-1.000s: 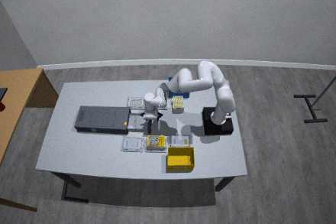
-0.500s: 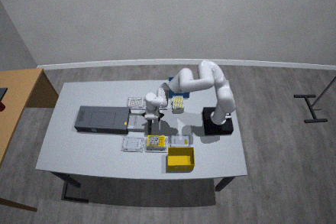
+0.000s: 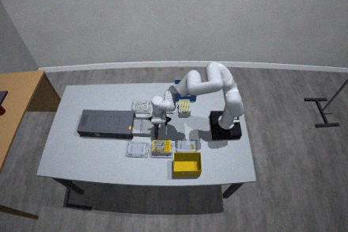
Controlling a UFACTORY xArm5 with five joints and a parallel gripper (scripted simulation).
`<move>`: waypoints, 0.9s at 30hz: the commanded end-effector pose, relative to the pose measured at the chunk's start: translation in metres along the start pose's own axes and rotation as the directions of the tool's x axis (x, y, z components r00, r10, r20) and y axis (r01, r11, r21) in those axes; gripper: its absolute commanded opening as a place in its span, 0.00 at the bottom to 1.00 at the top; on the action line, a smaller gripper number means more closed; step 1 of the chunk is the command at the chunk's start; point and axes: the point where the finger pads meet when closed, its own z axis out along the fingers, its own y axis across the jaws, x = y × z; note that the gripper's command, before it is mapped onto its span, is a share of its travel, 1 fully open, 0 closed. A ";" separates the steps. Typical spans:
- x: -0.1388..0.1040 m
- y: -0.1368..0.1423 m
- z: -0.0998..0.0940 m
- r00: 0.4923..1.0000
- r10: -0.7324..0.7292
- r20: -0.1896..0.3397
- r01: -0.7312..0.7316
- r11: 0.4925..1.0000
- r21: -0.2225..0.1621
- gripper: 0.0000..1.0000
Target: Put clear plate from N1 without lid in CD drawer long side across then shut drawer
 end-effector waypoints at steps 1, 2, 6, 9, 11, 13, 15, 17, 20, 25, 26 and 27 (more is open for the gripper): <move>0.000 0.000 -0.001 1.000 0.000 0.003 0.000 1.000 -0.004 0.88; 0.000 0.000 -0.001 1.000 0.000 0.003 0.000 1.000 -0.004 0.88; 0.000 0.000 -0.001 1.000 0.000 0.003 0.000 1.000 -0.004 0.88; 0.000 0.000 -0.001 1.000 0.000 0.003 0.000 1.000 -0.004 0.88; 0.000 0.000 -0.001 1.000 0.000 0.003 0.000 1.000 -0.004 0.88; 0.000 0.000 -0.001 1.000 0.000 0.003 0.000 1.000 -0.004 0.88; 0.000 0.000 -0.001 1.000 0.000 0.003 0.000 1.000 -0.004 0.88; 0.000 0.000 -0.001 1.000 0.000 0.003 0.000 1.000 -0.004 0.88; 0.000 0.000 -0.001 1.000 0.000 0.003 0.000 1.000 -0.004 0.88; 0.000 0.000 -0.001 1.000 0.000 0.003 0.000 1.000 -0.004 0.88; 0.000 0.000 -0.001 1.000 0.000 0.003 0.000 1.000 -0.004 0.88; 0.000 0.000 -0.001 1.000 0.000 0.003 0.000 1.000 -0.004 0.88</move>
